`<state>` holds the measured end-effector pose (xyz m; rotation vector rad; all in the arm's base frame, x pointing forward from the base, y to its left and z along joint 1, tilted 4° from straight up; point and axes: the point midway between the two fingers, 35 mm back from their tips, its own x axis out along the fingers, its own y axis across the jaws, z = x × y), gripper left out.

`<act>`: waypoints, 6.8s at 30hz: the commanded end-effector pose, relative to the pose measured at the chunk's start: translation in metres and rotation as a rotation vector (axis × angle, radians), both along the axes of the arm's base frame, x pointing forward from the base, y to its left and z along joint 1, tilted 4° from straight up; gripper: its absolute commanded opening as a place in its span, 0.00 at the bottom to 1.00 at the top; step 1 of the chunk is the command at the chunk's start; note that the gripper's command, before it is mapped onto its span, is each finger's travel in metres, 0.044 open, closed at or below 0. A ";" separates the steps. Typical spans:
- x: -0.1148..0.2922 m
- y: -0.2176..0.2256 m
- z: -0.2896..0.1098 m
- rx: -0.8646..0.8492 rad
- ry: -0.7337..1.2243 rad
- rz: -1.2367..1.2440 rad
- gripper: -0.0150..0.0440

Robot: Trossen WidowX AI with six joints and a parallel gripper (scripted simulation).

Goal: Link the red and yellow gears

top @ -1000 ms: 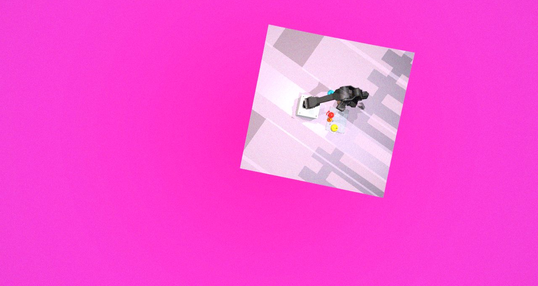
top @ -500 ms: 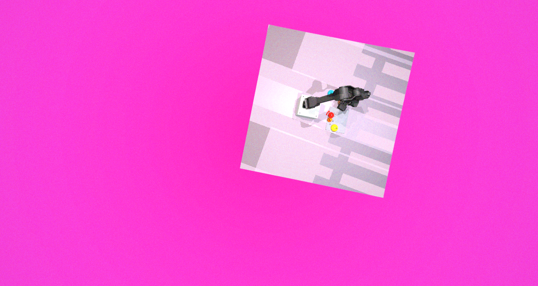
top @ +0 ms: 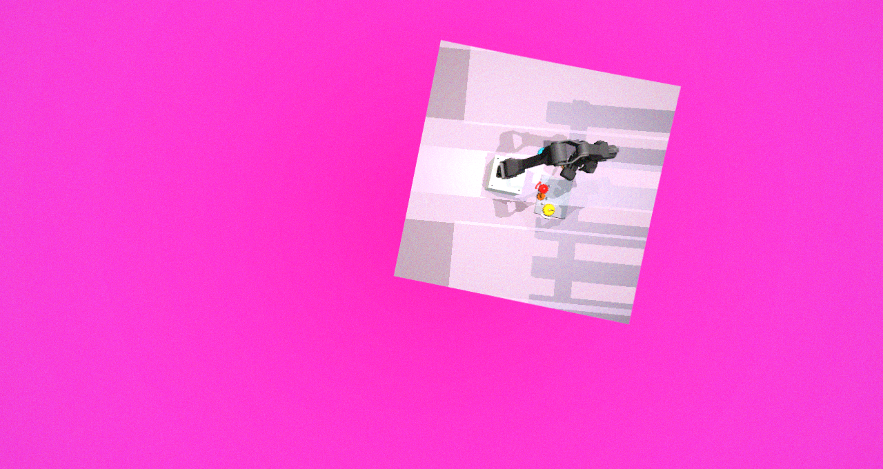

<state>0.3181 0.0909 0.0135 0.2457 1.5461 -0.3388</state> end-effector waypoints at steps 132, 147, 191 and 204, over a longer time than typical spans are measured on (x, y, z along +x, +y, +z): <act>-0.058 -0.204 0.002 -0.018 -0.024 -0.254 0.25; -0.058 -0.204 0.002 -0.019 -0.053 -0.688 0.25; -0.058 -0.207 -0.041 -0.020 -0.065 -0.872 0.25; -0.058 -0.208 -0.040 -0.020 -0.071 -0.960 0.25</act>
